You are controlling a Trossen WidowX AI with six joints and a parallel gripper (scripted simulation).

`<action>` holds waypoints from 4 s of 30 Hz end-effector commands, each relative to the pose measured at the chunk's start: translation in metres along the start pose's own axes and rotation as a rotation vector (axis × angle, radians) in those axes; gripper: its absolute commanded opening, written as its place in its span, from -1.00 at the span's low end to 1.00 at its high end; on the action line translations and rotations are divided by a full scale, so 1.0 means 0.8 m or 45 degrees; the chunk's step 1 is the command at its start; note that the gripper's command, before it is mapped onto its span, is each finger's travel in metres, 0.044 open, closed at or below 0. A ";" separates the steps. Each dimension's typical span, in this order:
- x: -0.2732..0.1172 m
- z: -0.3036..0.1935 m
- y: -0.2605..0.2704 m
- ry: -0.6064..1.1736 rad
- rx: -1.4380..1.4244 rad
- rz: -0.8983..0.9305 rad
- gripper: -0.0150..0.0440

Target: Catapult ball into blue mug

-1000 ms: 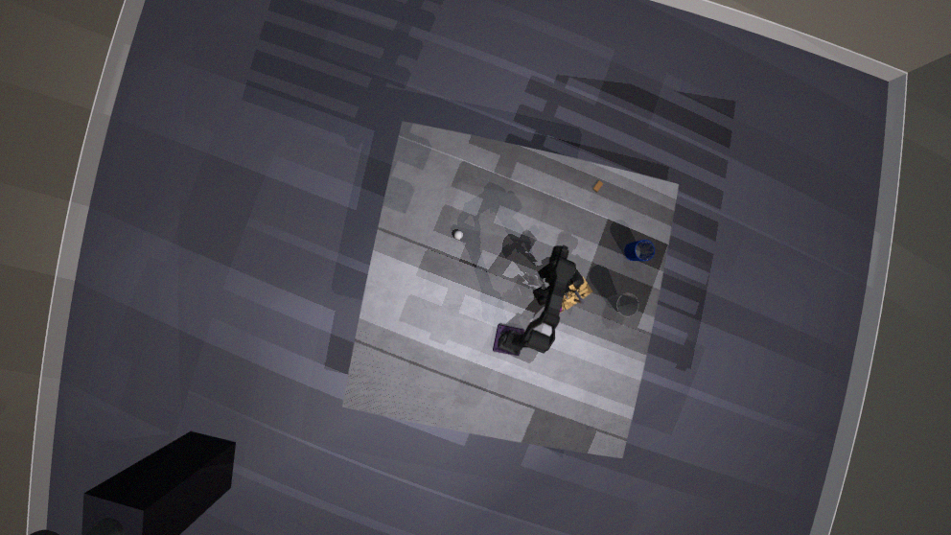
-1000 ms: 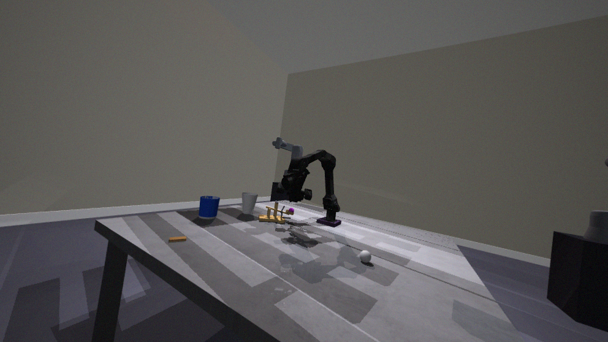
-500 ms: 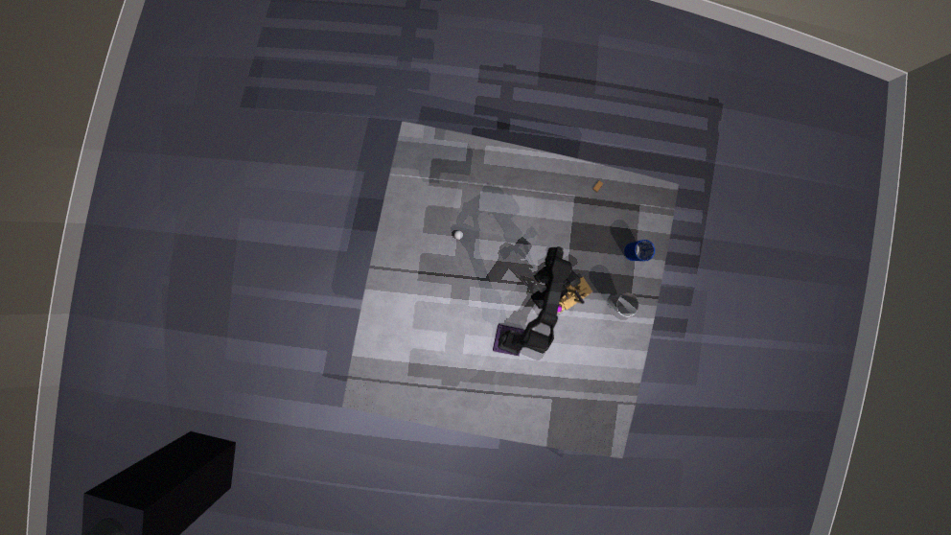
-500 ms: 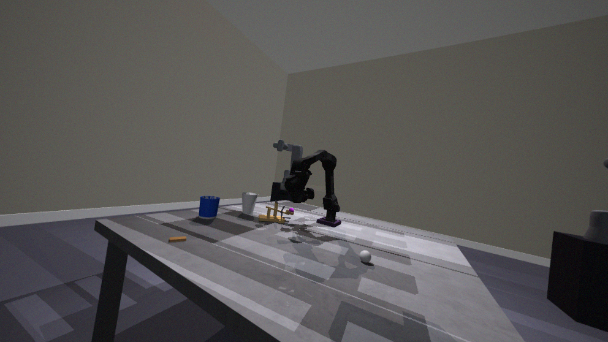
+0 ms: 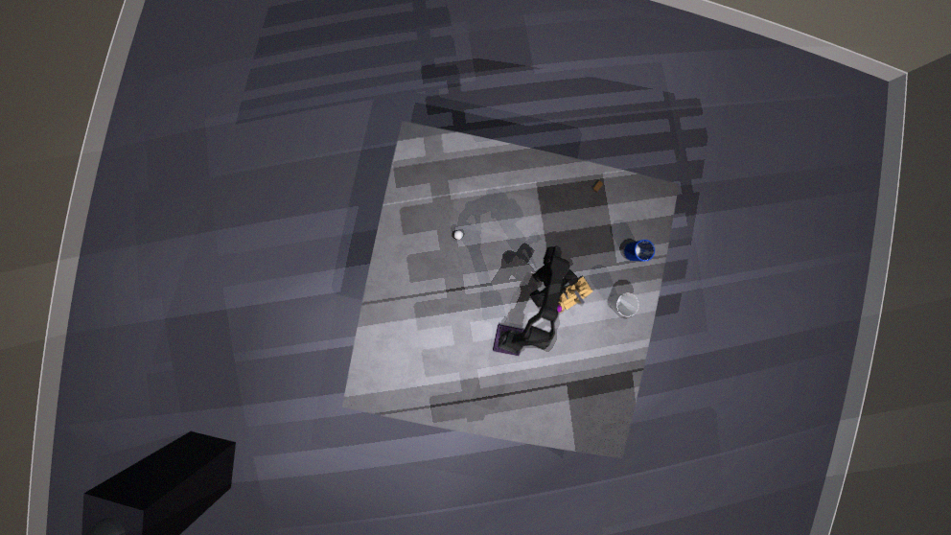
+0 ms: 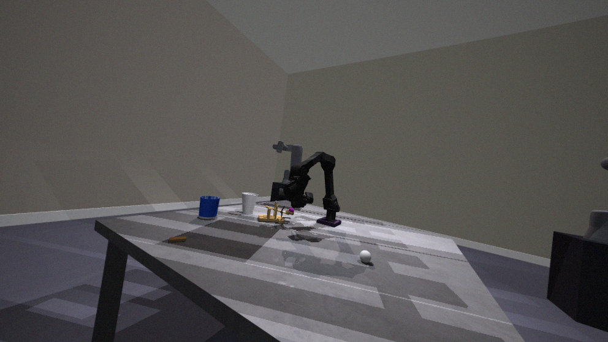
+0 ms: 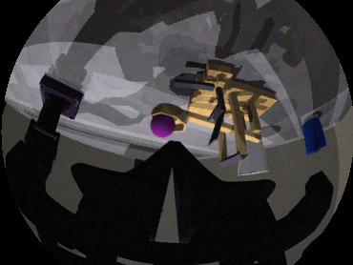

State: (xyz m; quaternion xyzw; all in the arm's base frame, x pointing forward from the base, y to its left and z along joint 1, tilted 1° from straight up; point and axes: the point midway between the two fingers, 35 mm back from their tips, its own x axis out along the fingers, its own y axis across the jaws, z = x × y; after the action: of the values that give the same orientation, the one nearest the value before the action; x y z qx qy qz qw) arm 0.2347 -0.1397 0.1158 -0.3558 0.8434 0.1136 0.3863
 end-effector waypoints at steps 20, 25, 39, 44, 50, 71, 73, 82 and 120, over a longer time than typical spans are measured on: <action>0.036 0.034 0.001 0.025 -0.025 0.015 -0.49; 0.044 0.040 0.002 0.030 -0.029 0.019 -0.49; 0.066 0.058 0.007 0.042 -0.041 0.031 -0.49; 0.070 0.061 0.008 0.044 -0.043 0.033 -0.49; 0.087 0.076 0.009 0.044 -0.043 0.033 -0.49; -0.062 0.037 -0.018 -0.167 -0.003 -0.138 0.13; -0.063 0.038 -0.029 -0.210 0.074 -0.132 0.31; -0.070 0.041 -0.079 -0.399 0.422 -0.097 1.00; -0.091 -0.084 -0.330 -1.237 1.841 -0.012 1.00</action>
State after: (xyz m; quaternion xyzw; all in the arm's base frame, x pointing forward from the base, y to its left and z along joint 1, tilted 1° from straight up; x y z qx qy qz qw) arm 0.4077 -0.3023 0.2215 0.0296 0.4933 -0.2879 0.8203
